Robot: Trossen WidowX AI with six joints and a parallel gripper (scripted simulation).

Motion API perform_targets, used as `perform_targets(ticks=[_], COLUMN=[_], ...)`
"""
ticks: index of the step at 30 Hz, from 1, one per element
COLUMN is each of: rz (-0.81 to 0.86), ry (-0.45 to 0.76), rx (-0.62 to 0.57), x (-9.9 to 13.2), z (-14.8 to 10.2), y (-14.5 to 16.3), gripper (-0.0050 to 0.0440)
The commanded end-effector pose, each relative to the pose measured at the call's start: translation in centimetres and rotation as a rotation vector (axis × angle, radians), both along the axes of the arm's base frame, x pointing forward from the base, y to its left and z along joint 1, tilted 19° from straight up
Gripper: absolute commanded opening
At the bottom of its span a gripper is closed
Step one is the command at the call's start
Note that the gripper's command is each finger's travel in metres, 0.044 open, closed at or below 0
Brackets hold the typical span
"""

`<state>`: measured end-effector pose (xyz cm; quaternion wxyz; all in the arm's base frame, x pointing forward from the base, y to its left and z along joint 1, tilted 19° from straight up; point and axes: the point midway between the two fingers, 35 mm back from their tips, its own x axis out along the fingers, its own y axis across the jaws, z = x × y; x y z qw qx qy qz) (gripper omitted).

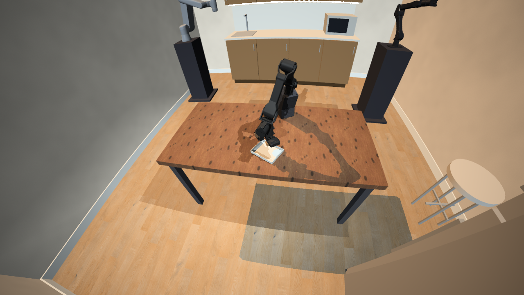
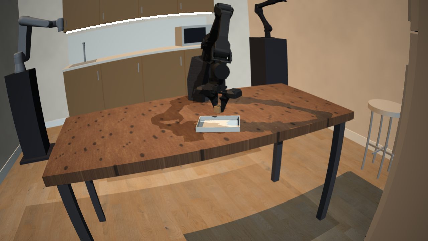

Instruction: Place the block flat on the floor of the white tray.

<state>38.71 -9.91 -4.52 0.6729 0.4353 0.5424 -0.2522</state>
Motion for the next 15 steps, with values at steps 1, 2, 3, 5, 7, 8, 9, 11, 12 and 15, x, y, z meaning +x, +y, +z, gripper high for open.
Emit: perform_targets(ticks=[1, 2, 3, 5, 7, 8, 9, 11, 12, 15], rz=[0.007, 0.007, 0.007, 0.007, 0.007, 0.007, 0.007, 0.007, 0.007, 0.007], ry=[-0.012, -0.012, -0.012, -0.012, -0.012, -0.012, -0.012, -0.012, -0.012, -0.012], rx=[0.003, 0.003, 0.003, 0.003, 0.003, 0.003, 0.003, 0.003, 0.003, 0.003], x=[1.19, 1.4, 1.55, 1.73, 1.78, 1.79, 1.79, 1.79, 1.79, 1.79], z=[0.85, 0.89, 0.92, 0.96, 0.97, 0.97, 0.97, 0.97, 0.97, 0.97], y=[-0.62, -0.81, -0.95, -1.12, -1.16, -1.17, -1.17, -1.17, -1.17, -1.17], gripper=[0.0, 0.0, 0.0, 0.0, 0.0, 0.0, 0.0, 0.0, 0.0, 0.0])
